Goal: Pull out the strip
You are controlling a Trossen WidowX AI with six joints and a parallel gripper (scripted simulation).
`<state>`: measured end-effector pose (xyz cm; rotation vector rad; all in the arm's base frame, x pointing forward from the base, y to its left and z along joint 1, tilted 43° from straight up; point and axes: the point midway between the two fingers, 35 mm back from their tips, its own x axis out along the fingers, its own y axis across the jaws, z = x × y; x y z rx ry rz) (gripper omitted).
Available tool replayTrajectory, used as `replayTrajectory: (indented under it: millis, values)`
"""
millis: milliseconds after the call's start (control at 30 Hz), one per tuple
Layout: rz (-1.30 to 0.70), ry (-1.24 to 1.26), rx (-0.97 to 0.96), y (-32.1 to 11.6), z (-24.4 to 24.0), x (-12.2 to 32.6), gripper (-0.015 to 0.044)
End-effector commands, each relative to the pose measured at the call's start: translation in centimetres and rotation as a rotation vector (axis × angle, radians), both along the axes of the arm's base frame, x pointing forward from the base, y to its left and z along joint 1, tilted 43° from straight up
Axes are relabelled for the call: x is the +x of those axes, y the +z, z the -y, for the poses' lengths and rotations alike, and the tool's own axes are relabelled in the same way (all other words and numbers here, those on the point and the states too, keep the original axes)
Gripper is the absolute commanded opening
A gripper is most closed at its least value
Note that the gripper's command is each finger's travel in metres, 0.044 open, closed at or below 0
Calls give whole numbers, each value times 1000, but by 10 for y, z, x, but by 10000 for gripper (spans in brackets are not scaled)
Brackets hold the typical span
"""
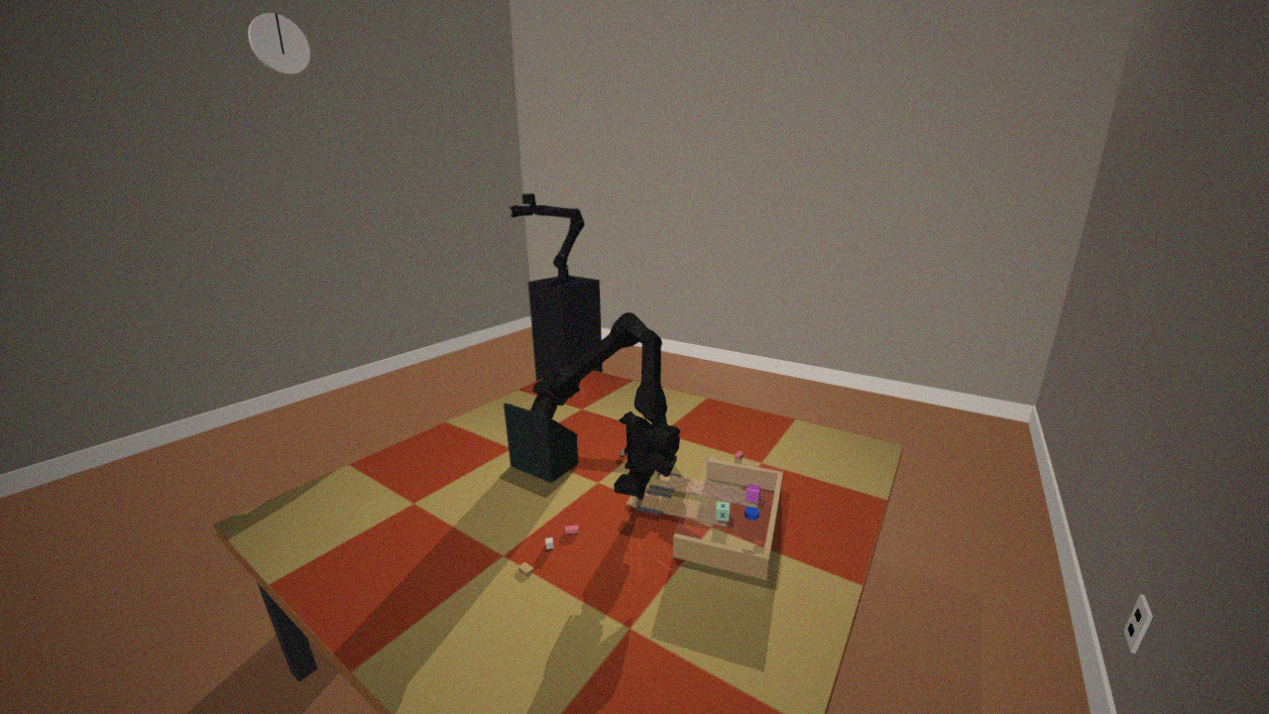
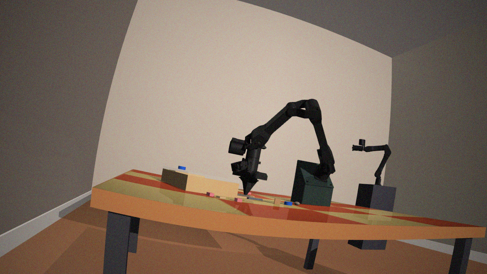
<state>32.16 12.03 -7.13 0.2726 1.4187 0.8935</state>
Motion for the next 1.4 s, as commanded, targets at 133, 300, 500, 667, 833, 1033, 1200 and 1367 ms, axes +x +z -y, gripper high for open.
replayTrajectory:
  millis: [133,300,500,667,833,1033,1200,1367]
  values:
    - [-21,9,-8,-5,3,-20,0]
    - [-21,9,-8,-7,6,-27,0]
    - [-22,9,-8,-8,9,-35,0]
    - [-22,9,-9,-10,12,-42,0]
    - [-22,9,-9,-11,14,-49,0]
    - [-23,9,-9,-12,17,-57,0]
    - [-23,9,-9,-13,20,-63,0]
    - [-23,9,-9,-15,22,-70,0]
